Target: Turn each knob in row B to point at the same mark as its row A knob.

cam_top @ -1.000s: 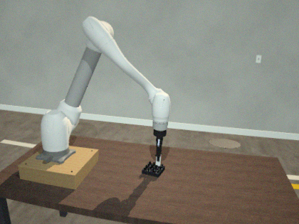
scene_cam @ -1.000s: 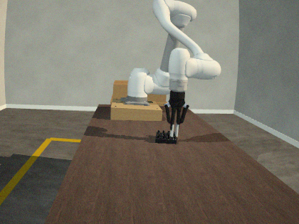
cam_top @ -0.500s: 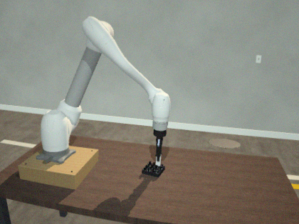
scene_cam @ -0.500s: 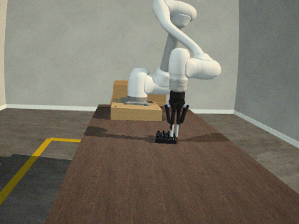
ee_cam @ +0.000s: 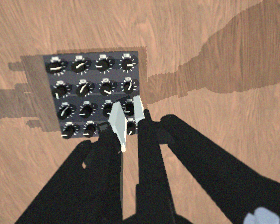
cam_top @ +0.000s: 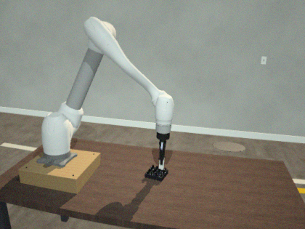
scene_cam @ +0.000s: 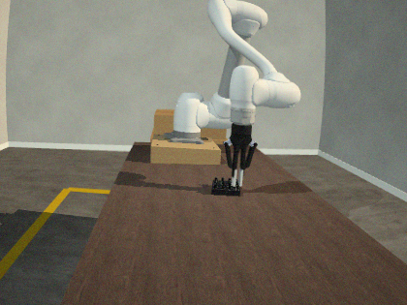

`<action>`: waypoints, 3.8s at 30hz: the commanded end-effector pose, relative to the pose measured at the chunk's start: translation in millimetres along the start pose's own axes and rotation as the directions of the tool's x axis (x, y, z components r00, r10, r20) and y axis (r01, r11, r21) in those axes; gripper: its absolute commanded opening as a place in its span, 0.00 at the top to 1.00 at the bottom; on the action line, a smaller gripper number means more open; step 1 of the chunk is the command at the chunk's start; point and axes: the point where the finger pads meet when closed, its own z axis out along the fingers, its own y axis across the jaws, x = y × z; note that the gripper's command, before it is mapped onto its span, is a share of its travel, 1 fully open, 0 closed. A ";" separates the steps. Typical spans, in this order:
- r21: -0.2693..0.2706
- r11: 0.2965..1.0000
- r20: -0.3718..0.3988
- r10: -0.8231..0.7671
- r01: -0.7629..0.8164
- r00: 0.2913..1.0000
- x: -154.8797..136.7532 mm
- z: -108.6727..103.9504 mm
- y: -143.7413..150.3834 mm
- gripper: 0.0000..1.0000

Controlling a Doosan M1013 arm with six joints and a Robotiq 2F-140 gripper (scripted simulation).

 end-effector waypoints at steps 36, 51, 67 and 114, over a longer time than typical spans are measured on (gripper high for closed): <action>0.000 1.000 0.000 0.000 0.000 1.000 0.0 -0.1 0.0 0.95; 0.000 0.999 0.000 -0.054 0.054 0.999 0.0 -0.1 0.1 0.95; 0.000 0.954 0.000 -0.299 0.299 0.954 0.0 -0.1 0.1 0.95; 0.000 0.501 0.000 -0.865 0.865 0.501 0.0 -0.1 0.1 0.95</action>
